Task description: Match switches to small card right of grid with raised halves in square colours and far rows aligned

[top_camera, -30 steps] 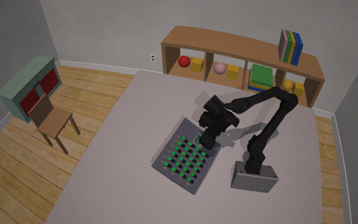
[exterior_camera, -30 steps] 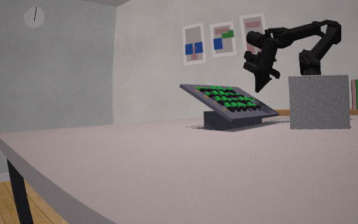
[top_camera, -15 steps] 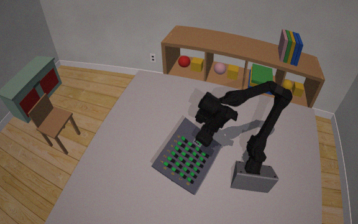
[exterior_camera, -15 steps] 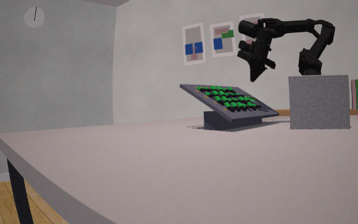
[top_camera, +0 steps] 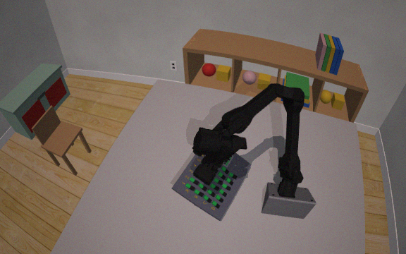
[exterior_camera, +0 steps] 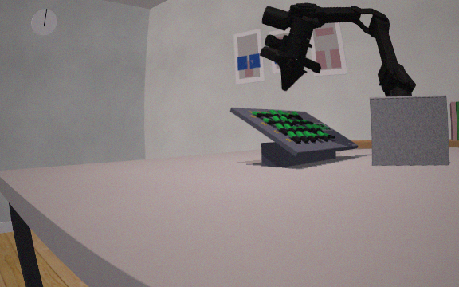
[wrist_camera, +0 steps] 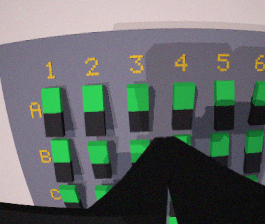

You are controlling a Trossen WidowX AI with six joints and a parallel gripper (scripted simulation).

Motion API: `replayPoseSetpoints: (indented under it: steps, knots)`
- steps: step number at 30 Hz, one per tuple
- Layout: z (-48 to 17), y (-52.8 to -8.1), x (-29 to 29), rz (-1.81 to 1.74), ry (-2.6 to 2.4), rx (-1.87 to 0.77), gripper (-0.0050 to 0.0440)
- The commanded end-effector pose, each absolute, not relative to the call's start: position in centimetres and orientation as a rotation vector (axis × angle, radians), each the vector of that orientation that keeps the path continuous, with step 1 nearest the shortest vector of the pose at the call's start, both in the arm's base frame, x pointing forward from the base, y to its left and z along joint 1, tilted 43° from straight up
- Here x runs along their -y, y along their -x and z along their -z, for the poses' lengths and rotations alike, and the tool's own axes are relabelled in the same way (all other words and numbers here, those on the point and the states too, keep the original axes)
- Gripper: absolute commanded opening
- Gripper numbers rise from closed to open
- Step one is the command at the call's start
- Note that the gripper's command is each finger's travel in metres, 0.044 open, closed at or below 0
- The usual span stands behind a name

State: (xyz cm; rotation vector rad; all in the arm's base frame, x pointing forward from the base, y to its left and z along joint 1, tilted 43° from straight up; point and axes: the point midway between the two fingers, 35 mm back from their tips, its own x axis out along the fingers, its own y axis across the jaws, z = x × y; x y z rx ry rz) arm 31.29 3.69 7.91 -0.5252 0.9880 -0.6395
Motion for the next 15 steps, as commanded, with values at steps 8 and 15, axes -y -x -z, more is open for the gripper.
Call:
replayPoseSetpoints:
  steps: [8, 15]
  knots:
    - [-5.3, -33.2, -2.1, 0.654, 0.521, -1.005, 0.0]
    - [-5.3, -33.2, -2.1, 0.654, 0.521, -1.005, 0.0]
